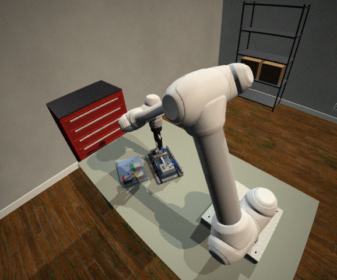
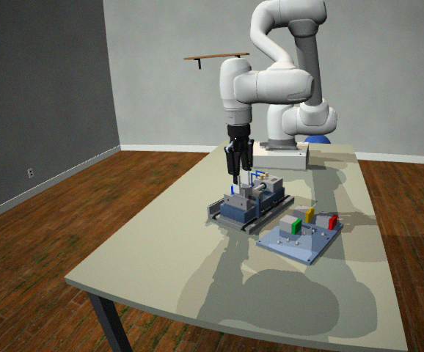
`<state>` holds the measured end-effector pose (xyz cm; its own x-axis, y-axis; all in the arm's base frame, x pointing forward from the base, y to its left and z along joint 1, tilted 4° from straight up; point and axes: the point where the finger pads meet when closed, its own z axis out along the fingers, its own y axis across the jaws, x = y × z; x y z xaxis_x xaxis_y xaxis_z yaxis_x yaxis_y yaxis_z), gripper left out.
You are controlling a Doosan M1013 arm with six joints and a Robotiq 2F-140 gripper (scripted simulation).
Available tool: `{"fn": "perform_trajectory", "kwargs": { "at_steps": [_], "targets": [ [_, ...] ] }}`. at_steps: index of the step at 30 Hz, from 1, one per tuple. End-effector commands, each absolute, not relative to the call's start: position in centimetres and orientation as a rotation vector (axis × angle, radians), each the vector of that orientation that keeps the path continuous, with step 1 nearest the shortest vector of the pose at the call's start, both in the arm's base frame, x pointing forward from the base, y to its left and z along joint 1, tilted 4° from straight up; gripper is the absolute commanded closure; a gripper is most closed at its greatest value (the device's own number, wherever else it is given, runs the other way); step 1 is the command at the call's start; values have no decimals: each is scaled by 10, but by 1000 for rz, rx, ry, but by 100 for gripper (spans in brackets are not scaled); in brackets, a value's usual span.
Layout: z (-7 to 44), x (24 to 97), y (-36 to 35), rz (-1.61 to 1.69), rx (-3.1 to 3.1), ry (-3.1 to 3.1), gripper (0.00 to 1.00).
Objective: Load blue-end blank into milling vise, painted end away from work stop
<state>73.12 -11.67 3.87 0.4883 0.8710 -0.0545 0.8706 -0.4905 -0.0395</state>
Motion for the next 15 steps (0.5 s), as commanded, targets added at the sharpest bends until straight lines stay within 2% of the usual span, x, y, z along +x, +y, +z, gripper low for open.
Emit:
{"fn": "perform_trajectory", "kwargs": {
  "at_steps": [1,15],
  "targets": [
    [39,731,-117,105,-2704,-1582,100],
    [38,733,-116,105,-2704,-1582,100]
  ]
}}
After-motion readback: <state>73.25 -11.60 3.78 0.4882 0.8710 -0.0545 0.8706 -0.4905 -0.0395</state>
